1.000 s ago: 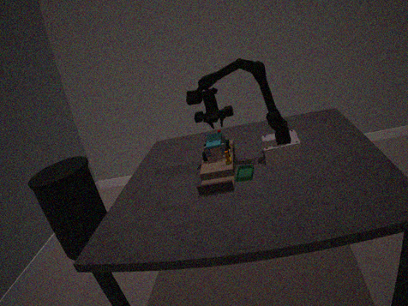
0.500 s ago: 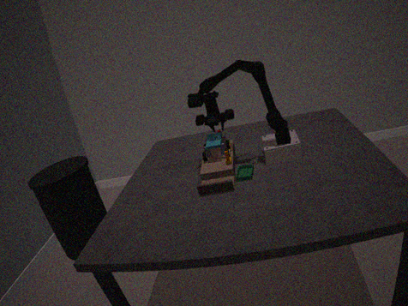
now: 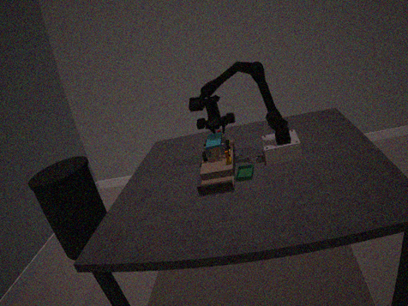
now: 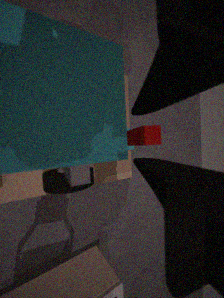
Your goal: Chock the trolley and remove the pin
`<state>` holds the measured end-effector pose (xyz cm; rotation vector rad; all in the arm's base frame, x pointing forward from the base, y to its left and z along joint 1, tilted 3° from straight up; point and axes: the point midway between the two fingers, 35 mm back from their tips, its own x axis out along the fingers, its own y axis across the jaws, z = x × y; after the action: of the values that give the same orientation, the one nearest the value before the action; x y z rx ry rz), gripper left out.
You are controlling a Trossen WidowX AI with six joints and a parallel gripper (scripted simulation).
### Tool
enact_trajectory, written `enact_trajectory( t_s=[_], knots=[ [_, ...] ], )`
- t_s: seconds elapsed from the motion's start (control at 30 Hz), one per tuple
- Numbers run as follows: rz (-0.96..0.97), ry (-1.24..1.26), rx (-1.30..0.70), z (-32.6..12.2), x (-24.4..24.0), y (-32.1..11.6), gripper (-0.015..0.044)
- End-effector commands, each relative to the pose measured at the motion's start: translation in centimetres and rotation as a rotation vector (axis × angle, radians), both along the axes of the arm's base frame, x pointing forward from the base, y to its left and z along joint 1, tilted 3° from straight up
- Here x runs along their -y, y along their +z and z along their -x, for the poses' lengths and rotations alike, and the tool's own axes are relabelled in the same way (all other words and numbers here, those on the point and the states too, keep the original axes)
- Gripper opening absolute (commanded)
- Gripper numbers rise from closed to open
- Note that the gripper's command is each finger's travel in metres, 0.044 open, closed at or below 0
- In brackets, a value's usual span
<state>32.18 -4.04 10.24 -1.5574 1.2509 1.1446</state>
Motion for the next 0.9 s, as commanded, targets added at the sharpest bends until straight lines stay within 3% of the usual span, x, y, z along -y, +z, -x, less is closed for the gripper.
enact_trajectory(
  t_s=[0.0, 0.3, 0.47, 0.87],
  knots=[
    [0.003, 0.003, -0.003, 0.0, 0.2, -0.6, 0.0190],
    [0.003, 0.003, -0.003, -0.1, 0.5, -1.7, 0.0190],
    [0.001, 0.000, -0.001, -0.1, 0.4, -1.4, 0.0059],
    [0.002, 0.001, -0.002, -0.1, 0.4, -1.2, 0.0000]
  ],
)
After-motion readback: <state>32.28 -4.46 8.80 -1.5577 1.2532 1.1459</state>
